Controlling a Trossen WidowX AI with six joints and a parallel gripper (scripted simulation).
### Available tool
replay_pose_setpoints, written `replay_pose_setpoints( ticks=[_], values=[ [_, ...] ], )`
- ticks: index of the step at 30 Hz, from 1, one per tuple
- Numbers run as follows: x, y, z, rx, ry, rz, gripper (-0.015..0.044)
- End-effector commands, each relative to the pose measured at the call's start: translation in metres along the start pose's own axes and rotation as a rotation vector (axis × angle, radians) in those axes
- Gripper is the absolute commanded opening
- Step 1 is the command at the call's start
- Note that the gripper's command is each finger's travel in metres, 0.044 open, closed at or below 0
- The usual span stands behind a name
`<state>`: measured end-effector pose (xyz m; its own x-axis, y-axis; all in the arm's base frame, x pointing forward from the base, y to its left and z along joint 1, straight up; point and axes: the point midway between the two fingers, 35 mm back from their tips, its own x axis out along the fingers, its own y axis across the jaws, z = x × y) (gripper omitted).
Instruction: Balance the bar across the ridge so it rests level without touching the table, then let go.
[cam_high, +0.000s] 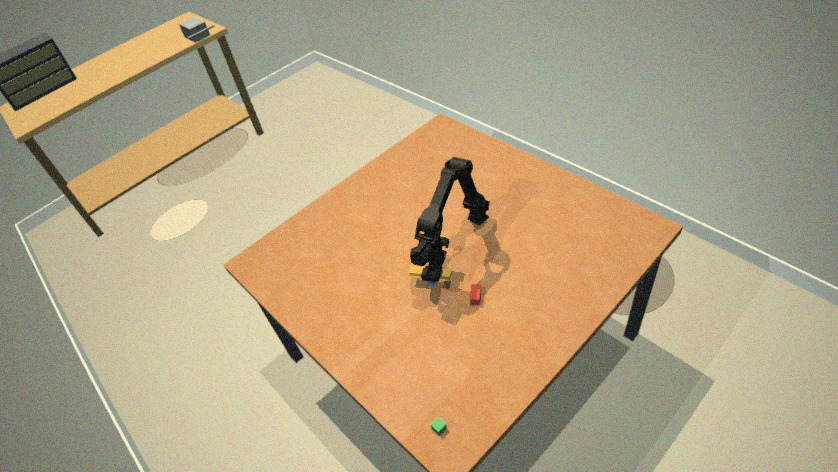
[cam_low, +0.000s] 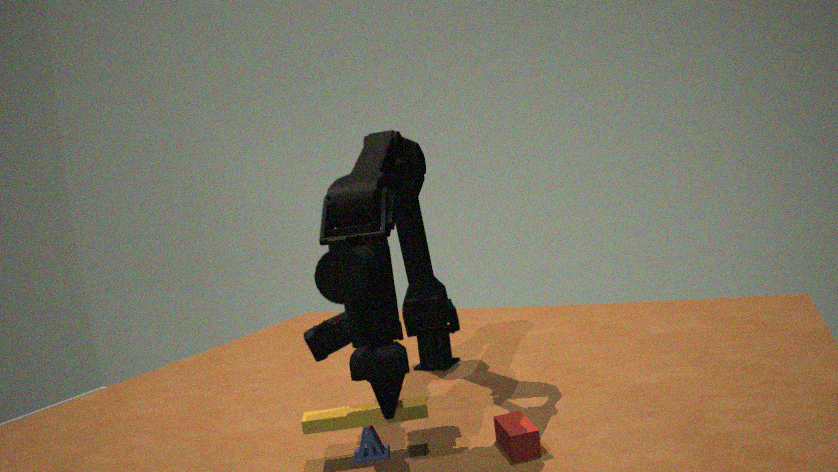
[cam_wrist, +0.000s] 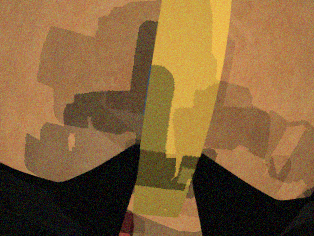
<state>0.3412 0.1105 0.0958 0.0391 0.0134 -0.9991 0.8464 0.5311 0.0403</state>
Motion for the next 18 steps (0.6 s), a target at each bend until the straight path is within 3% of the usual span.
replay_pose_setpoints(
  ticks=[1,16,18],
  values=[
    [0.0002,0.0000,0.0000,0.000,0.000,-0.001,0.0000],
    [0.0002,0.0000,0.0000,0.000,0.000,-0.001,0.0000],
    [0.0002,0.0000,0.0000,0.000,0.000,-0.001,0.0053]
  ],
)
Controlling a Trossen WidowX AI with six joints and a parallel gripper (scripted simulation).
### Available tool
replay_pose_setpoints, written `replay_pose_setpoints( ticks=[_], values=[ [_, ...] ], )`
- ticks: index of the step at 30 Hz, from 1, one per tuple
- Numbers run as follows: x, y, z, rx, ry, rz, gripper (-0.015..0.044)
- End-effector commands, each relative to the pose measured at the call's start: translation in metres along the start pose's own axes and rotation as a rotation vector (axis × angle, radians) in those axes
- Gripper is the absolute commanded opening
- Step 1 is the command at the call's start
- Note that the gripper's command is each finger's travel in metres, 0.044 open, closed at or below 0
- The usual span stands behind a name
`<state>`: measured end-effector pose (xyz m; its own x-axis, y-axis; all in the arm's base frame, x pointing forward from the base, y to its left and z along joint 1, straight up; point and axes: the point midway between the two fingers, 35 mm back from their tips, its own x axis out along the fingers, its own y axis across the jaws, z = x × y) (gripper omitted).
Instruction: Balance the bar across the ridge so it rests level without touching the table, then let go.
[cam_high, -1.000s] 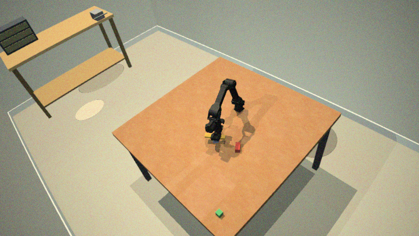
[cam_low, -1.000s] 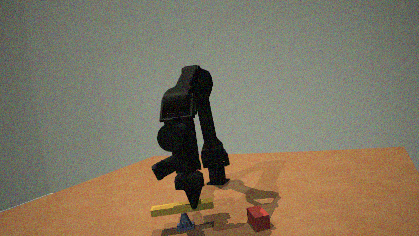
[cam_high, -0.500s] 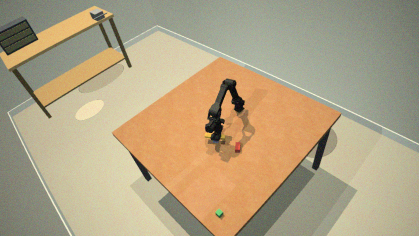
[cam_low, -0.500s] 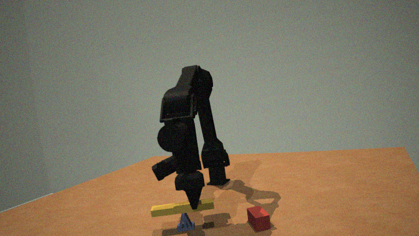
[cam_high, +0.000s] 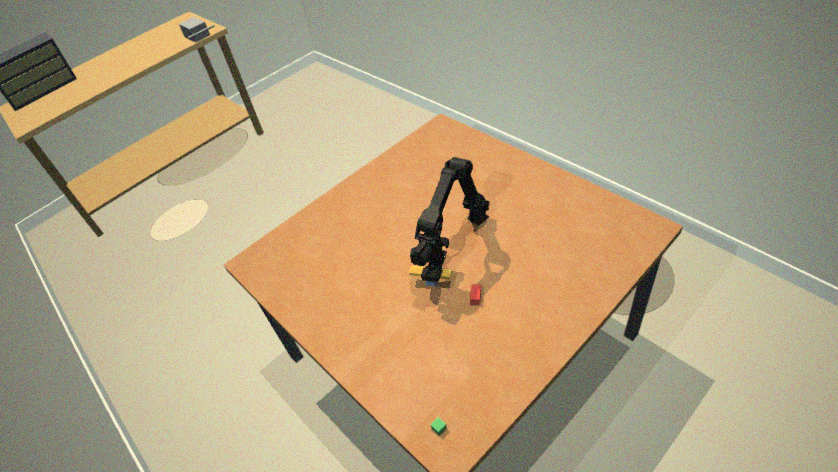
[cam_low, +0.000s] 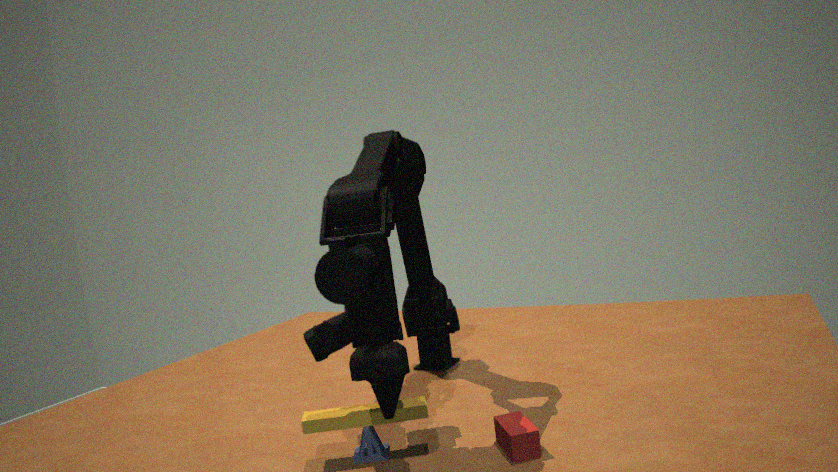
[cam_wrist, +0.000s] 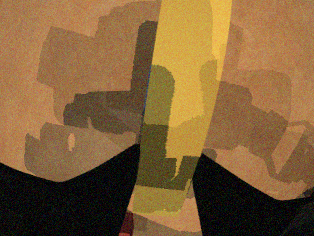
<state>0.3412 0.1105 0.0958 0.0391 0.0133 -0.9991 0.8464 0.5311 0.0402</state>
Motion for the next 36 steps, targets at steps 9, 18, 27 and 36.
replay_pose_setpoints(
  ticks=[9,18,27,36],
  values=[
    [0.0002,0.0000,0.0000,0.000,0.000,0.000,0.0167],
    [0.0002,0.0000,0.0000,0.000,0.000,0.000,0.0167],
    [0.0002,0.0000,0.0000,0.000,0.000,0.000,0.0169],
    [0.0002,0.0000,0.0000,0.000,0.000,0.000,0.0171]
  ],
)
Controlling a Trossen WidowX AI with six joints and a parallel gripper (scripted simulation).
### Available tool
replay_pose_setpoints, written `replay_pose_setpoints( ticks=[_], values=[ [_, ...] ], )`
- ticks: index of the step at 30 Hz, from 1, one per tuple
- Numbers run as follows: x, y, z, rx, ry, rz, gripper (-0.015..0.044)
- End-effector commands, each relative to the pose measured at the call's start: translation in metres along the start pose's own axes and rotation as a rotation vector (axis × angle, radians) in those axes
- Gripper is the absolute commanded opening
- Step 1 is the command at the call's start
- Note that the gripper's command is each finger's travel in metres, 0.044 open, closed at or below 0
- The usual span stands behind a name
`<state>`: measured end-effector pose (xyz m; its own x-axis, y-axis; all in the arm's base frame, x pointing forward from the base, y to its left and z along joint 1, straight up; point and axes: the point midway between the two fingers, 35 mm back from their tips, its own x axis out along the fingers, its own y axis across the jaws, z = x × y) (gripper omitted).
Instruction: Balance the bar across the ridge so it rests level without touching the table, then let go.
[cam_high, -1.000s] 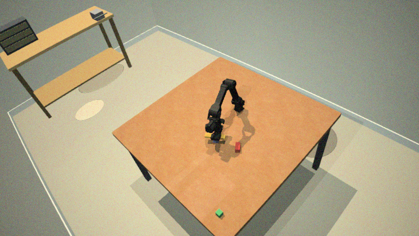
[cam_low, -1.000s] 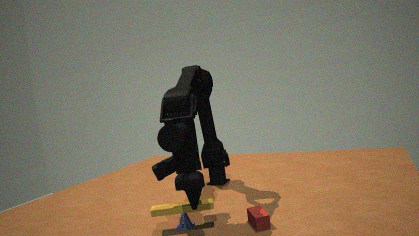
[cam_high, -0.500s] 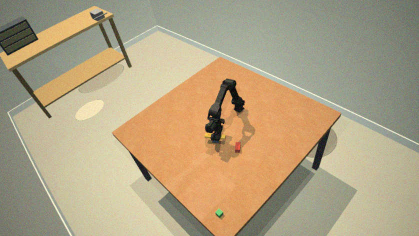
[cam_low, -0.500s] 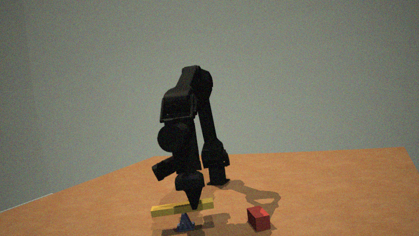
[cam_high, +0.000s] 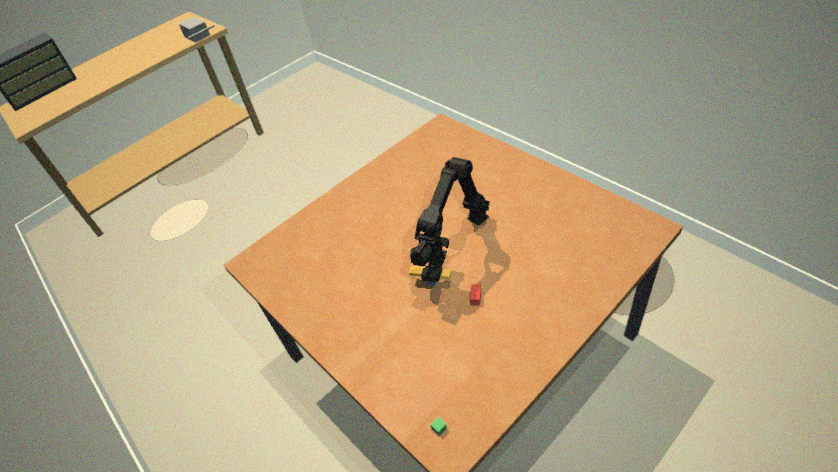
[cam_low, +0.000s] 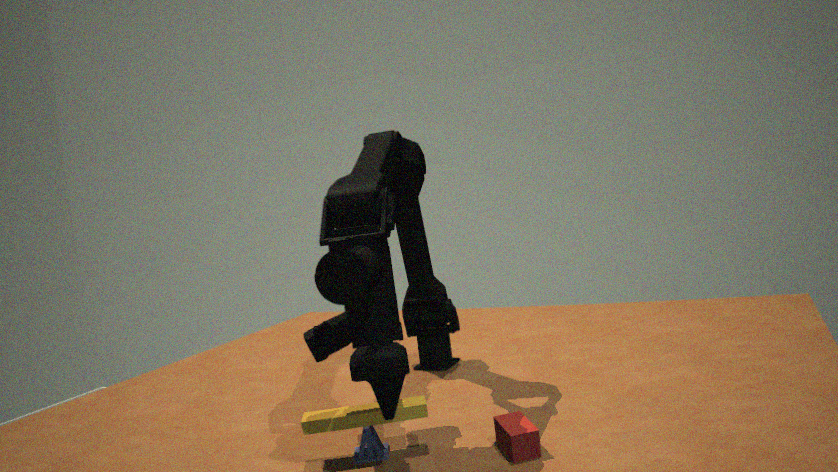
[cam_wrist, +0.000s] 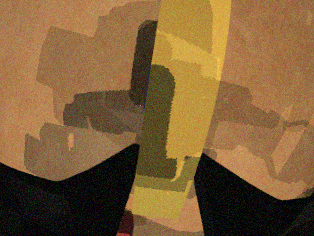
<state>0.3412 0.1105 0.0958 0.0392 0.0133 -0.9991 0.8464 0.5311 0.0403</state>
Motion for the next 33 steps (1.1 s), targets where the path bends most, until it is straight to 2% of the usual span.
replay_pose_setpoints(
  ticks=[1,24,33],
  values=[
    [0.0002,0.0000,0.0000,0.000,0.000,-0.001,0.0171],
    [0.0002,0.0000,0.0000,0.000,0.000,-0.001,0.0185],
    [0.0002,0.0000,0.0000,0.000,0.000,-0.001,0.0421]
  ],
)
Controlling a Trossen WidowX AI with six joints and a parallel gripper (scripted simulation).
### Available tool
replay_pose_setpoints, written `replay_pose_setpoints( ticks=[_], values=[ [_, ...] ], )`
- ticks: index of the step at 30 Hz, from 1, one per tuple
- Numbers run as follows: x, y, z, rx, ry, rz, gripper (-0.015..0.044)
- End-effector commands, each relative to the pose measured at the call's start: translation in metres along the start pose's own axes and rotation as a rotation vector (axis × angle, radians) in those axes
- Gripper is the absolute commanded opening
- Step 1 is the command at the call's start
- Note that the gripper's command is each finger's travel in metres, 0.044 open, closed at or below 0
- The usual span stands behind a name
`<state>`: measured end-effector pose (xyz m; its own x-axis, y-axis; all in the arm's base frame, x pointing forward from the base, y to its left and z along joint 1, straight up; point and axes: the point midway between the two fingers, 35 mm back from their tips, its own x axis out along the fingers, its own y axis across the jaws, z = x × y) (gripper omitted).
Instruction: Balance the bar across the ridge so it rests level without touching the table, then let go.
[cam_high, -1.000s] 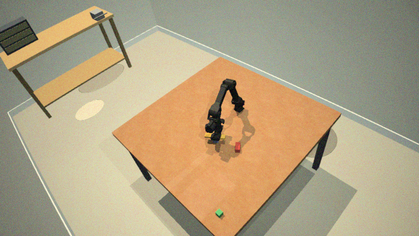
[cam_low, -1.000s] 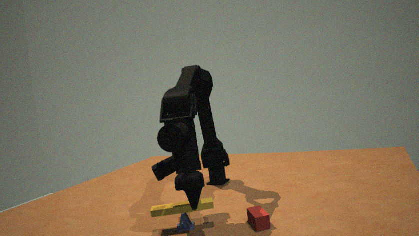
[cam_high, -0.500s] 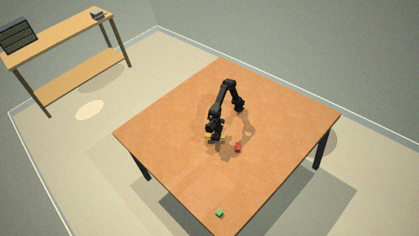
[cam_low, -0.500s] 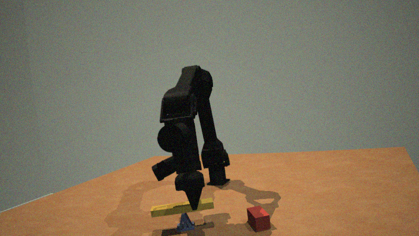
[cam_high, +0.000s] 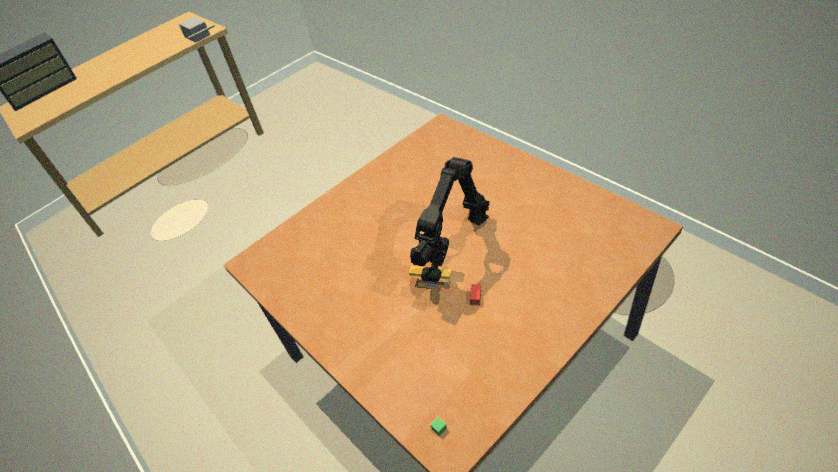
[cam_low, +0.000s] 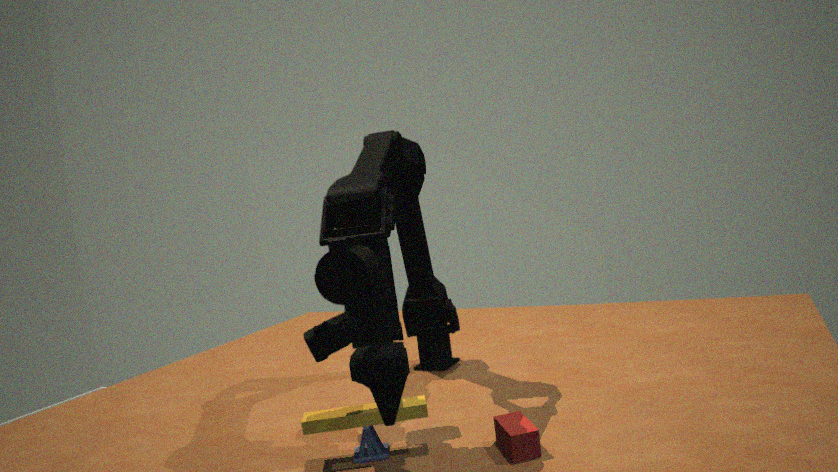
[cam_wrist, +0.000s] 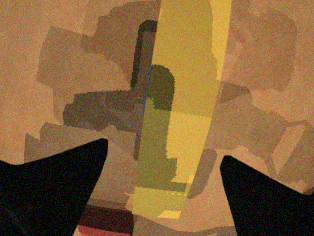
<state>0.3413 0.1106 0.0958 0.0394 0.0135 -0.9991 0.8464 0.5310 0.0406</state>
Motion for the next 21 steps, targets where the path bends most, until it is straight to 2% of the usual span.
replay_pose_setpoints(
  ticks=[1,5,13,21],
  values=[
    [0.000,0.000,0.000,0.000,0.000,-0.001,0.0440],
    [-0.008,0.001,0.000,0.000,0.000,-0.001,0.0440],
    [-0.098,0.001,0.000,0.000,0.000,0.000,0.0440],
    [-0.100,0.000,0.000,0.000,0.000,0.000,0.0440]
  ],
)
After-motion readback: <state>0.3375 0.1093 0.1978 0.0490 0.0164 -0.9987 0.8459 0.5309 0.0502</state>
